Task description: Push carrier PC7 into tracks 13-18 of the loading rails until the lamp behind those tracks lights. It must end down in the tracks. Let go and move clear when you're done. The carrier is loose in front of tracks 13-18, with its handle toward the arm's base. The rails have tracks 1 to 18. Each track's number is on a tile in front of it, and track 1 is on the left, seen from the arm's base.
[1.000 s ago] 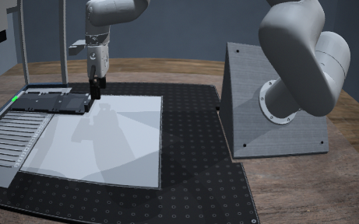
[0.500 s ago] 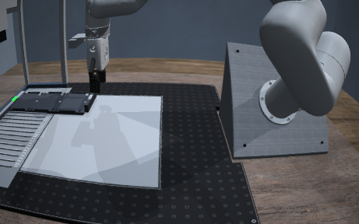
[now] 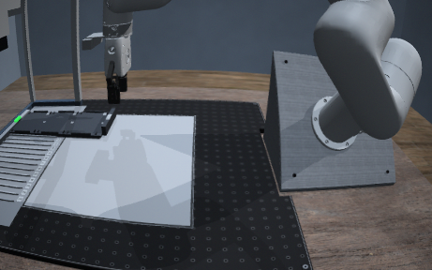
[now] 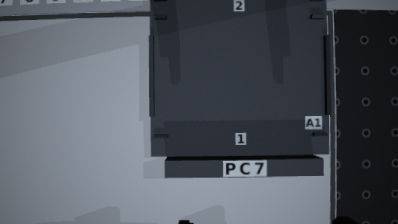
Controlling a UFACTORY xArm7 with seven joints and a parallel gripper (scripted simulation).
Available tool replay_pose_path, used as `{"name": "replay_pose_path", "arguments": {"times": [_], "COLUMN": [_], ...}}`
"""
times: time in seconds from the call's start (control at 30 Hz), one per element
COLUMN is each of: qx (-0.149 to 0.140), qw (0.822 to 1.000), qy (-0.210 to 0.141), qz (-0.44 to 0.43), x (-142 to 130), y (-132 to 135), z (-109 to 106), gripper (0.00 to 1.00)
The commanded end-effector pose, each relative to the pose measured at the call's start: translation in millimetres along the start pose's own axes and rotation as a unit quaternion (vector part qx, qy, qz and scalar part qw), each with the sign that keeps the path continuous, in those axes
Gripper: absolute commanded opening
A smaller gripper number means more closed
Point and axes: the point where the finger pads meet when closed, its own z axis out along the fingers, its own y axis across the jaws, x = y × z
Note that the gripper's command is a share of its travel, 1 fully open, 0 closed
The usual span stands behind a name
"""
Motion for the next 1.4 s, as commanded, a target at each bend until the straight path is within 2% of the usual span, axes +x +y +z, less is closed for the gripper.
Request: {"name": "replay_pose_path", "arguments": {"times": [0.0,1.37], "qx": [-0.002,-0.002], "qw": [1.0,1.0], "qy": [0.002,0.002], "qz": [0.0,0.0], "x": [1.1,0.9], "y": [1.3,1.1], "z": [-10.3,-68.6], "gripper": [0.82,0.82]}}
